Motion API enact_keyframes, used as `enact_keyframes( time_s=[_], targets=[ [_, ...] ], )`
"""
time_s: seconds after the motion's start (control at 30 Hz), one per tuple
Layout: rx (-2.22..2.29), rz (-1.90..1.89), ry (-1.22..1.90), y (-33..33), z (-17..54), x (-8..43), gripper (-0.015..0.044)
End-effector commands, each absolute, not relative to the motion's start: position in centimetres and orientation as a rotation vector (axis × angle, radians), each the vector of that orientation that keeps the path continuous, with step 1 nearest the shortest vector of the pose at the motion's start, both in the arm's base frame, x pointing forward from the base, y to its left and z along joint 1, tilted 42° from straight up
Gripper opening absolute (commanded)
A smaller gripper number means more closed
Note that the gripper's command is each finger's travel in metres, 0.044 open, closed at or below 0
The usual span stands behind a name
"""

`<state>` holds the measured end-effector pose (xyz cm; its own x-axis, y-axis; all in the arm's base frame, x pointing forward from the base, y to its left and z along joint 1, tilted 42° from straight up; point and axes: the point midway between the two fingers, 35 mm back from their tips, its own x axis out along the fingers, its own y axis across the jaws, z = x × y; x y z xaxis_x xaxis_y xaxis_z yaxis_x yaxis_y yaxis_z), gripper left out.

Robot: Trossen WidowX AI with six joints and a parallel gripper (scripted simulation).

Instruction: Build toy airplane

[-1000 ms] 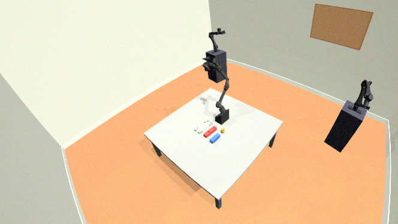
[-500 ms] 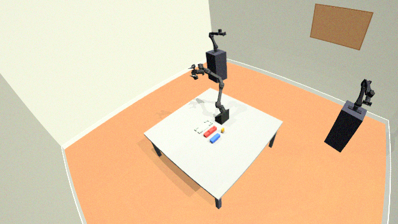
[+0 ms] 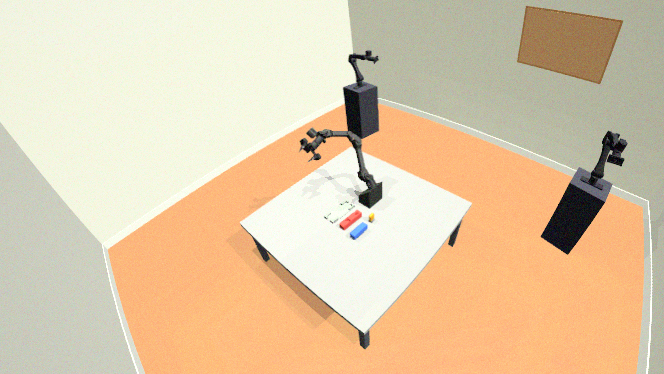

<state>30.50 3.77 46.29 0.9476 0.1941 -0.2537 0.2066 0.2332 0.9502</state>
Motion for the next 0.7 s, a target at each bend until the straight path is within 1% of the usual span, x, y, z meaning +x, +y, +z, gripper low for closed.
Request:
enact_keyframes(
  time_s=[0.0,0.17,0.33,0.5,0.67],
  targets=[
    [1.212,-0.14,0.499,4.9,39.9,34.1,0.044],
    [1.003,-0.273,0.685,6.7,31.7,36.7,0.044],
    [0.722,-0.379,0.88,8.5,23.1,37.2,0.044],
    [0.373,-0.447,1.069,9.7,14.7,35.7,0.044],
    [-0.078,-0.473,1.251,10.0,7.0,32.2,0.044]
  ],
)
